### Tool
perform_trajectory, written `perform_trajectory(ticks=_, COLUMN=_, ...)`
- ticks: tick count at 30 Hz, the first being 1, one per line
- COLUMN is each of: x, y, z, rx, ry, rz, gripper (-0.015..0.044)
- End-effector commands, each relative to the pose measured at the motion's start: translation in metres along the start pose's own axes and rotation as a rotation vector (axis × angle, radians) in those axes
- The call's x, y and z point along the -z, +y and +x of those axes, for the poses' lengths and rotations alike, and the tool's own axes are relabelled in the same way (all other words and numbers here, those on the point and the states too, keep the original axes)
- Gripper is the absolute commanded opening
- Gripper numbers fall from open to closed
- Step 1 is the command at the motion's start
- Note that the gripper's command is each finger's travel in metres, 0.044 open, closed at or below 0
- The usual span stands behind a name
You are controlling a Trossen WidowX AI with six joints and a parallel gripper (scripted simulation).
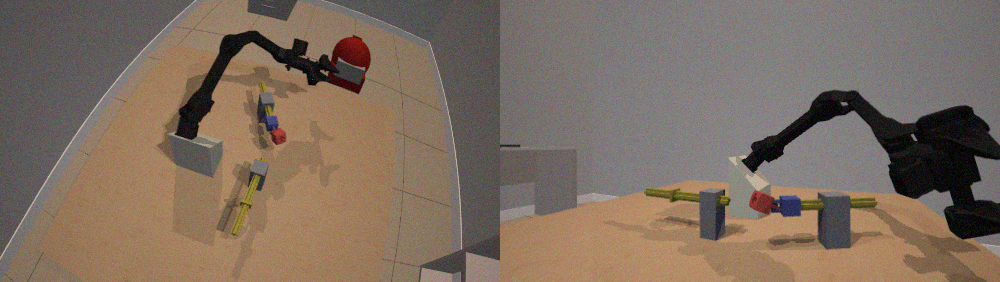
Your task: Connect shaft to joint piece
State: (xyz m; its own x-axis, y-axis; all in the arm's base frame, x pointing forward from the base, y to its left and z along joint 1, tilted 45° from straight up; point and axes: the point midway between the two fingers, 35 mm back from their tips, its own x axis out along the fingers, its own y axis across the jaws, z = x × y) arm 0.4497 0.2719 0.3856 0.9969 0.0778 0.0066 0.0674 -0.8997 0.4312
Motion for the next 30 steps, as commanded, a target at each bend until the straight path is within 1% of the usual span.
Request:
perform_trajectory(ticks=1, x=0.0, y=0.0, z=0.0, rx=0.003, ry=0.0, rz=-0.005, gripper=0.0426)
perform_trajectory(ticks=2, x=0.0, y=0.0, z=0.002, rx=0.012, ry=0.002, rz=-0.019, gripper=0.044)
perform_trajectory(ticks=16, x=0.006, y=0.009, z=0.032, rx=0.279, ry=0.078, rz=-0.391, gripper=0.044)
perform_trajectory(ticks=30, x=0.005, y=0.025, z=0.04, rx=0.562, ry=0.26, rz=-0.721, gripper=0.044)
